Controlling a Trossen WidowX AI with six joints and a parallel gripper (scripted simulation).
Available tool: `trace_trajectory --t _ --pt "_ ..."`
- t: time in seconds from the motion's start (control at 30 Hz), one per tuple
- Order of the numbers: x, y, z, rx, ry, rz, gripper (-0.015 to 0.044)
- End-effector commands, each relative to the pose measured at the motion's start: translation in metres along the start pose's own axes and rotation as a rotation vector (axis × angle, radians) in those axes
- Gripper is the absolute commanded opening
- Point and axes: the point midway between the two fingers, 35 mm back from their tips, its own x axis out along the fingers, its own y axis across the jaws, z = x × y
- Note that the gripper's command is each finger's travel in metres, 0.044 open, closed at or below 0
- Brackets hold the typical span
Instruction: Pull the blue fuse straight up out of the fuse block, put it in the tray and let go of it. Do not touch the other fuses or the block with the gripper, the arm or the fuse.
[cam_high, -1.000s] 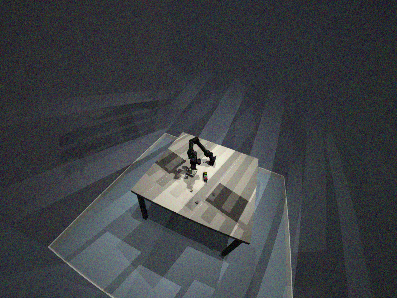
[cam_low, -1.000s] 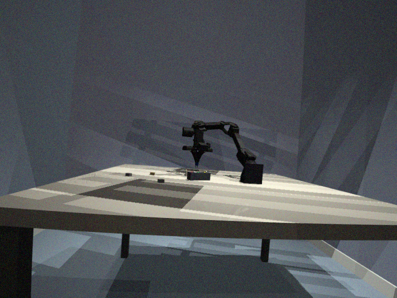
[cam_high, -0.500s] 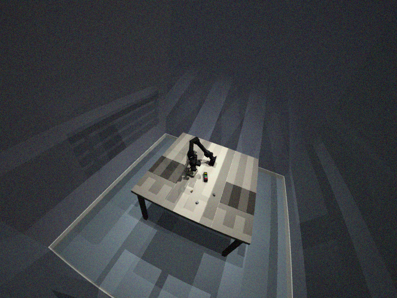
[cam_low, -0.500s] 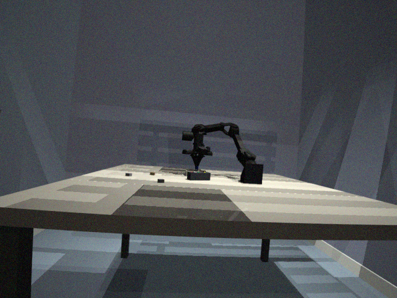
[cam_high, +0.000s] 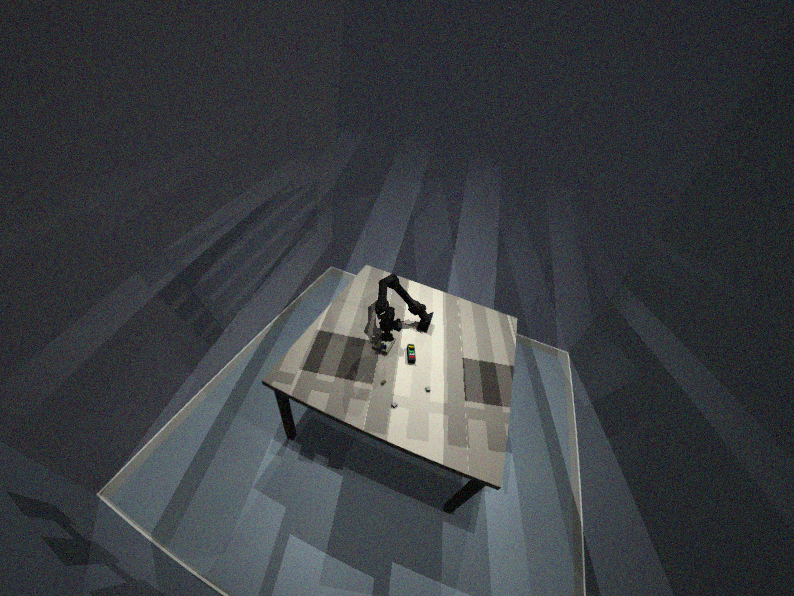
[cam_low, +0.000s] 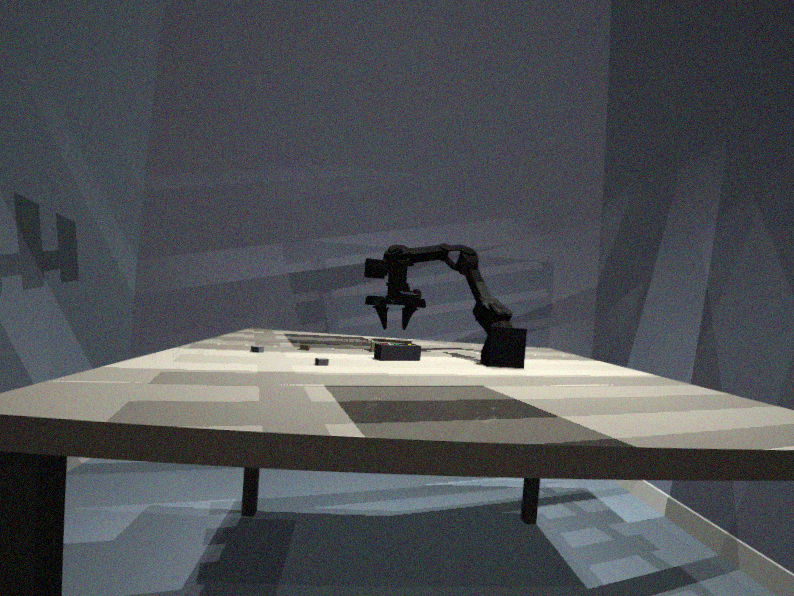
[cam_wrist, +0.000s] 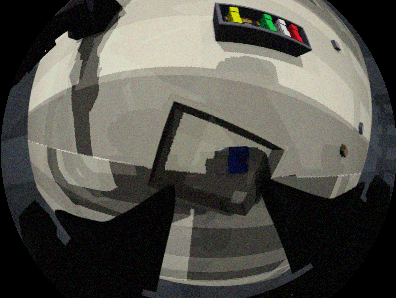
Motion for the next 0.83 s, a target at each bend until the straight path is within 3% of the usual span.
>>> trace_trajectory --t 0.0,0.8 --pt "-0.0248 -0.0018 -0.0003 0.002 0.006 -0.013 0.0330" --pt "-0.0271 -0.0012 -0.0015 0.002 0.011 -0.016 0.0330"
